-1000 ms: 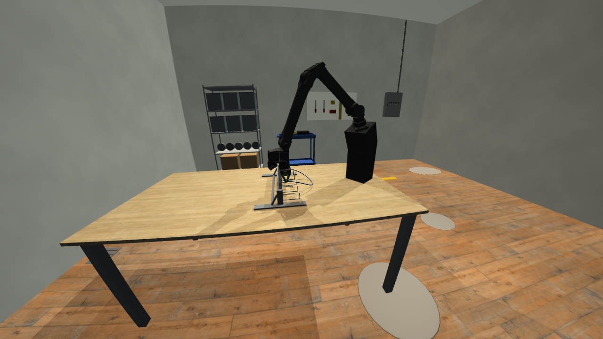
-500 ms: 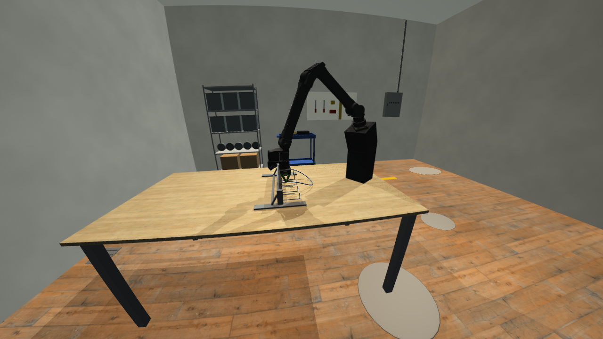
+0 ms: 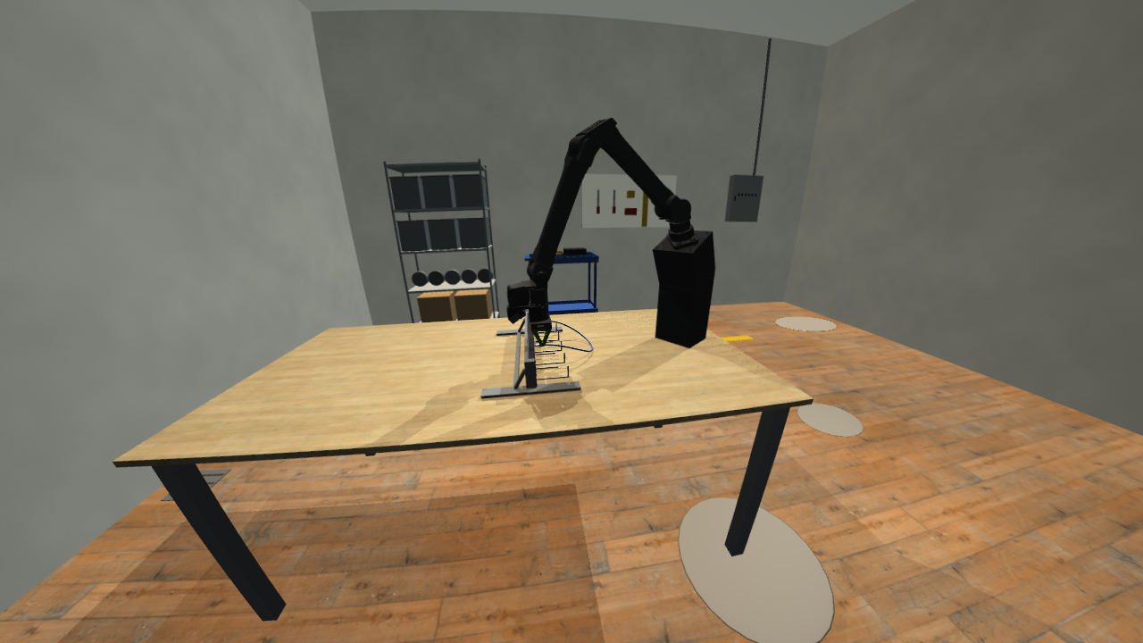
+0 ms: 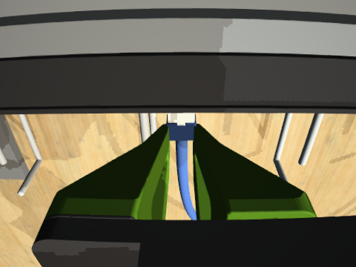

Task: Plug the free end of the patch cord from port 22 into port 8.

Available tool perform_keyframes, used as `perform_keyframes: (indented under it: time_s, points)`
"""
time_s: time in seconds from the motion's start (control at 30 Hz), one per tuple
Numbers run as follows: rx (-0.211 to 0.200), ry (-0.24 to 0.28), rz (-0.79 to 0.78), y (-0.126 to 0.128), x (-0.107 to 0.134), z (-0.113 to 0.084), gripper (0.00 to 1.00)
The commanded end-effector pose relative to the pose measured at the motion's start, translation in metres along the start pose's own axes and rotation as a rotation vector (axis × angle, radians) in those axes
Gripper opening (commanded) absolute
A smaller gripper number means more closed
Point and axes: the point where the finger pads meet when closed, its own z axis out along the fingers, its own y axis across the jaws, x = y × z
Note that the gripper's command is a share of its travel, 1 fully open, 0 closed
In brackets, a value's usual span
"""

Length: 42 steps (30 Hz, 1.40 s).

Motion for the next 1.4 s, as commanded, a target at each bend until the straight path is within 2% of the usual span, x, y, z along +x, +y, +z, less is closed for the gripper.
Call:
perform_keyframes:
  time_s: [0.0, 0.47, 0.83, 1.37]
  points:
    - [0.0, -0.028, -0.001, -0.004, -0.02, -0.007, 0.0]
    - [-0.001, -0.04, 0.008, -0.003, -0.026, -0.012, 0.0]
    - [0.002, -0.006, 0.023, -0.007, -0.023, -0.007, 0.0]
    - [-0.004, -0.043, 0.027, -0.004, -0.035, -0.013, 0.0]
